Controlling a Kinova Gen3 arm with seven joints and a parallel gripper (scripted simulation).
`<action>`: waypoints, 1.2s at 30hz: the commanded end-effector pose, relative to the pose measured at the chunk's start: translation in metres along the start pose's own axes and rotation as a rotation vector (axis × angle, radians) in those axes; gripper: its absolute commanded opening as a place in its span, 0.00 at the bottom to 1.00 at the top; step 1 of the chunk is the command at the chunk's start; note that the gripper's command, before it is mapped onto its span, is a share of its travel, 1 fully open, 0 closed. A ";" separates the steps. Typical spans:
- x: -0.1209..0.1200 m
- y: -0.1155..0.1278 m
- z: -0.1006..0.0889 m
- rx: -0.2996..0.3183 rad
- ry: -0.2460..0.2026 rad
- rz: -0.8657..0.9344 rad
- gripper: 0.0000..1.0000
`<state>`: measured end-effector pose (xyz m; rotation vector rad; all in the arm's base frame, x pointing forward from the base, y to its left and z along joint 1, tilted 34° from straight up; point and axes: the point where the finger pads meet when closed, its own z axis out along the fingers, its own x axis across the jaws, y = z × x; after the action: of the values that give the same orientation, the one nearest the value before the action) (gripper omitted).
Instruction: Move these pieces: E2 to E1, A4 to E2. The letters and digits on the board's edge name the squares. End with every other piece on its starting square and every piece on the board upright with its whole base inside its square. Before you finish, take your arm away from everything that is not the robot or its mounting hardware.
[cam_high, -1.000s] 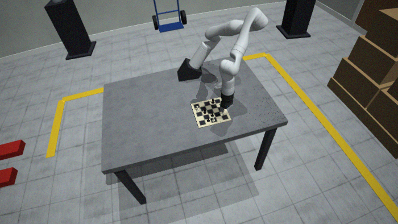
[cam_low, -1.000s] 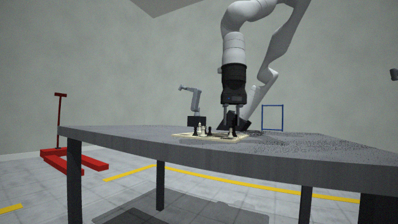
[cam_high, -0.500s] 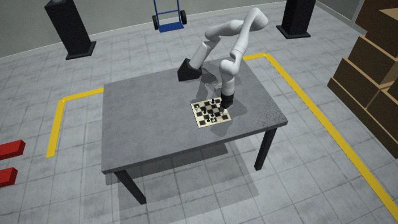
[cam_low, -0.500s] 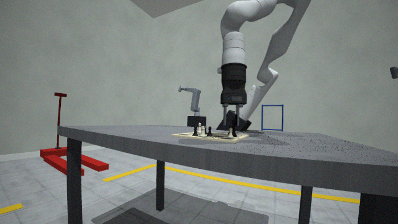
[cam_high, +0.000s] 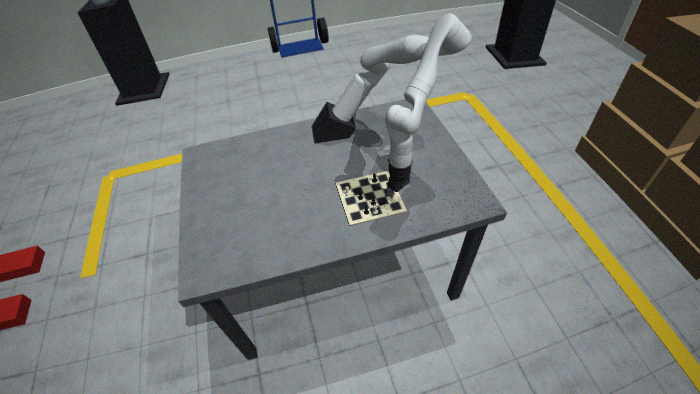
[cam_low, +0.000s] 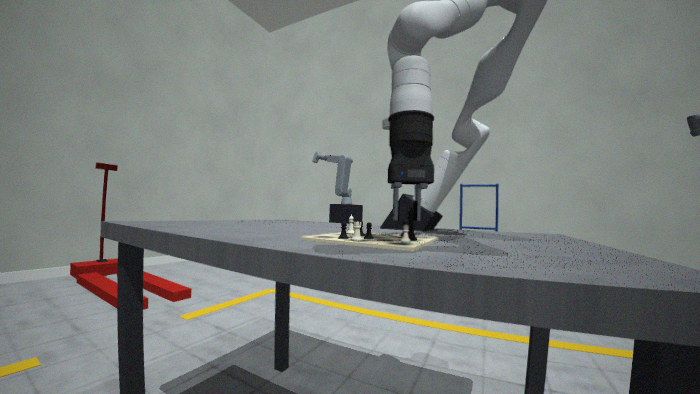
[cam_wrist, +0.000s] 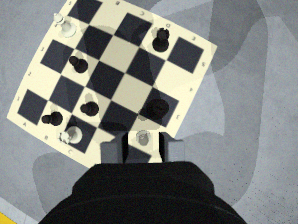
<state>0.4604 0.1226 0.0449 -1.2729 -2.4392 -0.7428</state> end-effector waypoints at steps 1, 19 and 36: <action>-0.001 0.000 -0.001 -0.002 -0.001 0.000 0.68; -0.001 0.000 -0.001 -0.002 -0.001 0.000 0.68; -0.001 0.000 0.011 -0.002 -0.001 0.000 0.68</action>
<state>0.4615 0.1277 0.0380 -1.2745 -2.4414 -0.7463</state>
